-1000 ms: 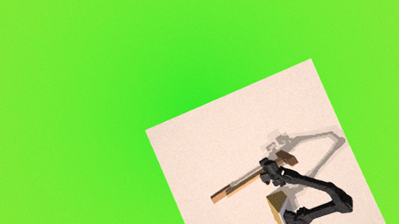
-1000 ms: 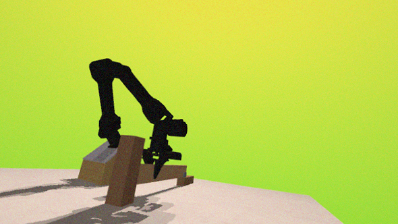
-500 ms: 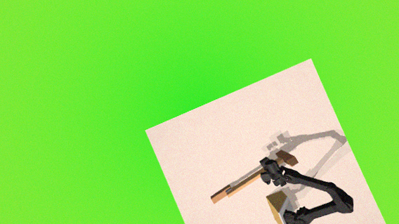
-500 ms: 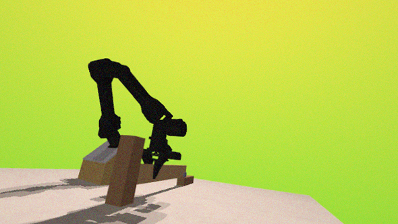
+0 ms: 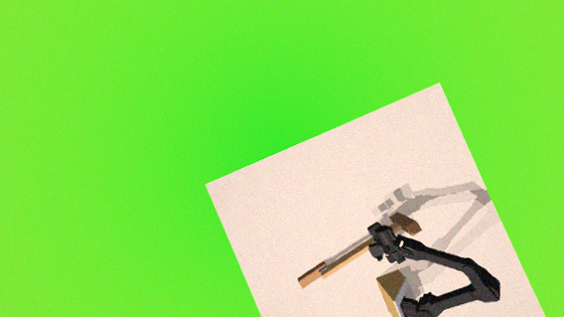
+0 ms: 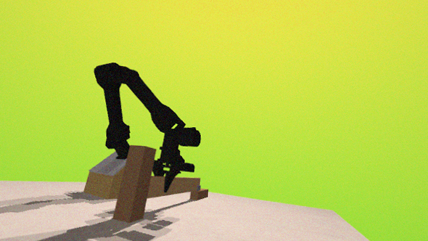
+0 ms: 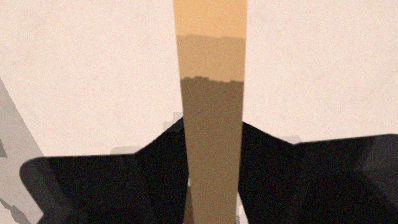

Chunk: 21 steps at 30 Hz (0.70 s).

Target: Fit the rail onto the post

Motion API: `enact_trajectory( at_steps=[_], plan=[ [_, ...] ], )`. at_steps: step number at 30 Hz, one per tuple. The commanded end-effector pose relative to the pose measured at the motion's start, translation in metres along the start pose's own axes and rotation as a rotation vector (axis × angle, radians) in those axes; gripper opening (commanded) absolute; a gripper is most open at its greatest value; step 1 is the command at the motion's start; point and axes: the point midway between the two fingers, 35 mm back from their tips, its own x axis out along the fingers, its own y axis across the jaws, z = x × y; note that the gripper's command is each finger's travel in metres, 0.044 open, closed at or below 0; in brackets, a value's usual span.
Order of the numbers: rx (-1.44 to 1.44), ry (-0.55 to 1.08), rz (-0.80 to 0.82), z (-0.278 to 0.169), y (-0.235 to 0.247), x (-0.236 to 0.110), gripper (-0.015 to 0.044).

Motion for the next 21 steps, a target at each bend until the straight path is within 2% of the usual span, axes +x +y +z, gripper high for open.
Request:
enact_trajectory(
  at_steps=[1,12,18,21],
  plan=[
    [0.0,0.001,0.0,0.0,0.0,0.0,0.0157],
    [0.0,0.001,0.0,0.0,0.0,0.0,0.044],
    [0.0,0.0,0.0,0.001,0.0,-0.001,0.044],
    [0.0,-0.002,-0.005,0.02,-0.001,-0.019,0.044]
  ],
)
